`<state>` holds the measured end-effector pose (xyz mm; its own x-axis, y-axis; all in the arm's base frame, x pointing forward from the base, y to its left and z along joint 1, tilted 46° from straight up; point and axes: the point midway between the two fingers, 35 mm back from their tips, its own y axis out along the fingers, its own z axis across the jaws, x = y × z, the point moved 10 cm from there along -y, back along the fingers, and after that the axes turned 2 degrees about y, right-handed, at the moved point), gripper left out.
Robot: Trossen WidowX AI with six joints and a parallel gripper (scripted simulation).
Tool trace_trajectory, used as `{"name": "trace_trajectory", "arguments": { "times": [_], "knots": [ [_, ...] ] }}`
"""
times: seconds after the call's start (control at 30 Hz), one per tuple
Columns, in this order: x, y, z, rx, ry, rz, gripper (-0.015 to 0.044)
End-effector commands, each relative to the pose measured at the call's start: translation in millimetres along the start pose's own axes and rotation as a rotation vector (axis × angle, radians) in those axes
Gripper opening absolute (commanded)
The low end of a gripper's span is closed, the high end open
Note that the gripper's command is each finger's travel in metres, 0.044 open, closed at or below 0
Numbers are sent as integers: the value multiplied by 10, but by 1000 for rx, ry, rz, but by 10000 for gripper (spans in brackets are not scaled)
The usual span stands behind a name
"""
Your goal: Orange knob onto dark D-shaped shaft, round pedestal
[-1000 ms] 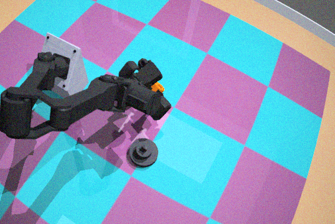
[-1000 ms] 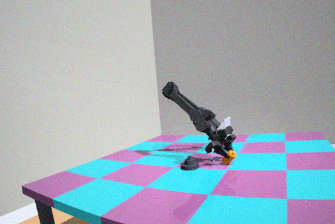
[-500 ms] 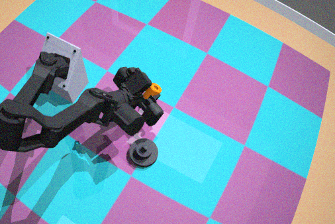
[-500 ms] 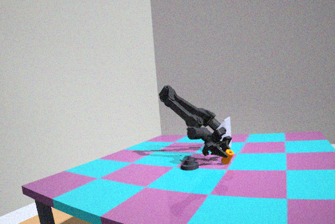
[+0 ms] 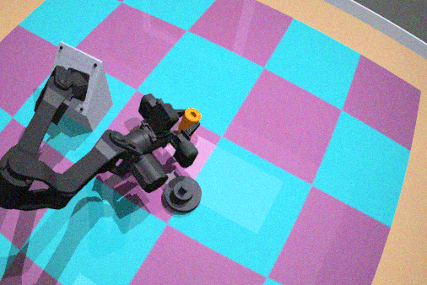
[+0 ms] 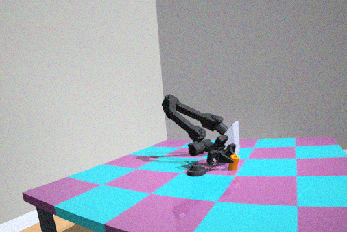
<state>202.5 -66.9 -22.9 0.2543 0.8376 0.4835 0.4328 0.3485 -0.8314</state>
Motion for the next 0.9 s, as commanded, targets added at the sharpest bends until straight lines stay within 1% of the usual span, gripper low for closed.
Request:
{"name": "trace_trajectory", "arguments": {
  "times": [0.0,0.13,0.23,0.87],
  "knots": [
    [-98,-23,2,4,0,-66,180],
    [-44,-35,3,1,0,-25,180],
    [-54,-20,-1,1,2,-38,259],
    [-54,-20,-1,1,2,-38,260]
  ]
}}
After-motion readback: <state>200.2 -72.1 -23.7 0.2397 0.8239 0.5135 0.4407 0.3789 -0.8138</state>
